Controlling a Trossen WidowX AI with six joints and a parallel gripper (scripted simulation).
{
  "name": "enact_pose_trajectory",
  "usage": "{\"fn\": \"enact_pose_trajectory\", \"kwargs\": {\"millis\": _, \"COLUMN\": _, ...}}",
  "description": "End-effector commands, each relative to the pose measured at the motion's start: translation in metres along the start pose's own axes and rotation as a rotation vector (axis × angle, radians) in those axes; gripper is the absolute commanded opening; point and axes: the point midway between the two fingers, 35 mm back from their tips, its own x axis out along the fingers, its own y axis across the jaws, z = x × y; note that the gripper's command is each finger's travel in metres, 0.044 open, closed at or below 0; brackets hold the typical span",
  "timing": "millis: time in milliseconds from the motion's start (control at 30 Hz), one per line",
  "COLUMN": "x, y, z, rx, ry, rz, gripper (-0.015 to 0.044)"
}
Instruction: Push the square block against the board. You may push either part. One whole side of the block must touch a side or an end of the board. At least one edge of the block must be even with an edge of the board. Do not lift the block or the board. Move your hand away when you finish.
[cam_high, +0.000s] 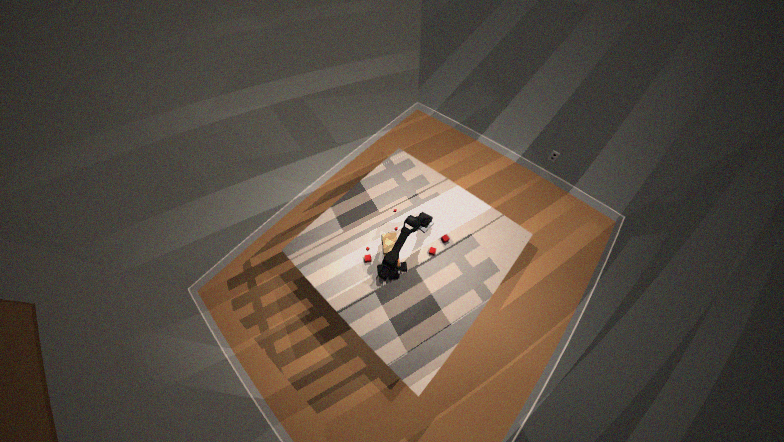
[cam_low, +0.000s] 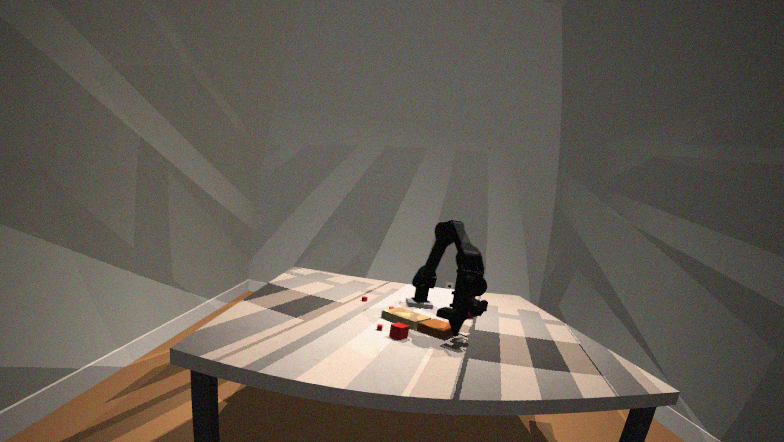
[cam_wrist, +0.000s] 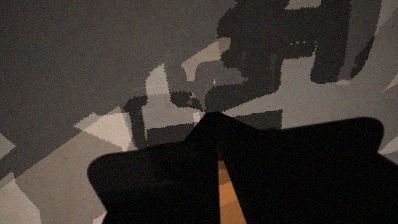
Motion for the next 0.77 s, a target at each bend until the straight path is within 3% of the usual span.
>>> {"fn": "enact_pose_trajectory", "kwargs": {"millis": 0, "x": 0.002, "y": 0.000, "z": -0.007, "rx": -0.002, "ry": 0.007, "rz": 0.002, "gripper": 0.0000}}
{"fn": "enact_pose_trajectory", "kwargs": {"millis": 733, "x": 0.002, "y": -0.002, "z": -0.016, "rx": -0.002, "ry": 0.008, "rz": 0.002, "gripper": 0.0000}}
